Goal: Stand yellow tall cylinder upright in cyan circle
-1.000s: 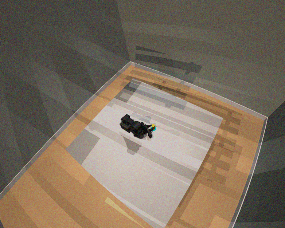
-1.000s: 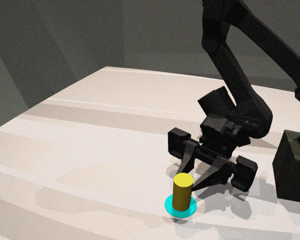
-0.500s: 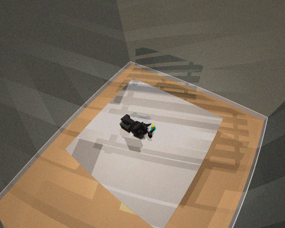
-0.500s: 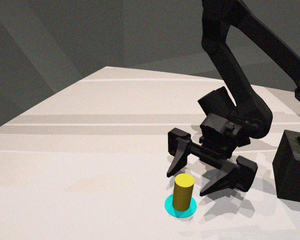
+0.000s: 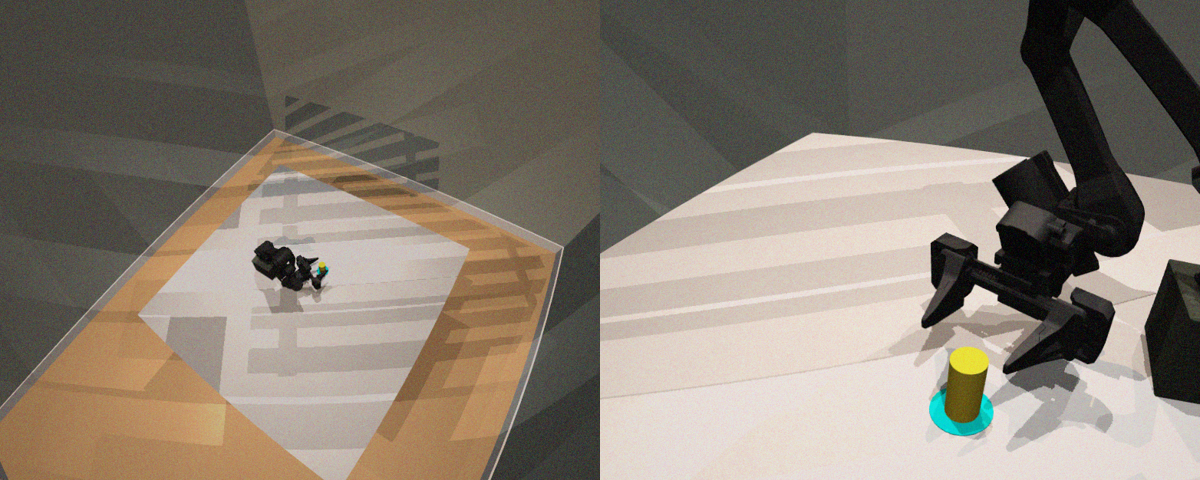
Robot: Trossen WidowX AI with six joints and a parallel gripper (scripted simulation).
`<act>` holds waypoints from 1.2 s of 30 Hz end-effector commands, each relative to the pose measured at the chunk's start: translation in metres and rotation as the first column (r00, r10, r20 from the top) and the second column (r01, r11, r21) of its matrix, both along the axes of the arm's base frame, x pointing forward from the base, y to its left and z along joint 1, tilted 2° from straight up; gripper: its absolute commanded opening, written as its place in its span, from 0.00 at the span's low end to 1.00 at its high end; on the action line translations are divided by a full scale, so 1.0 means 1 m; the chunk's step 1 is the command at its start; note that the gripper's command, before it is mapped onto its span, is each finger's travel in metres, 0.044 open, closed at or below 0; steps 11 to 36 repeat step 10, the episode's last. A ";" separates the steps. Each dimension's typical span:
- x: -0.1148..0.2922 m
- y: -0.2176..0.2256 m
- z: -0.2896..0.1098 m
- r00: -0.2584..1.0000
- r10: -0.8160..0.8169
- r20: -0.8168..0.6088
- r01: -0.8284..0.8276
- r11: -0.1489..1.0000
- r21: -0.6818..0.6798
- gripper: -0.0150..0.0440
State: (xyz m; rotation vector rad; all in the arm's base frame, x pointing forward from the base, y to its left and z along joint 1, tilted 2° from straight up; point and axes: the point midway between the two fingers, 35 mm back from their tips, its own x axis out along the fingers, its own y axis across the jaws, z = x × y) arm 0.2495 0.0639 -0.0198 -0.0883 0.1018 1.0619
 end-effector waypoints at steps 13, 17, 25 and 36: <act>0.000 0.001 0.039 1.000 -0.001 -0.002 0.001 1.000 0.001 0.93; 0.000 0.001 0.039 1.000 -0.001 -0.002 0.001 1.000 0.001 0.93; 0.000 0.001 0.039 1.000 -0.001 -0.002 0.001 1.000 0.001 0.93; 0.000 0.001 0.039 1.000 -0.001 -0.002 0.001 1.000 0.001 0.93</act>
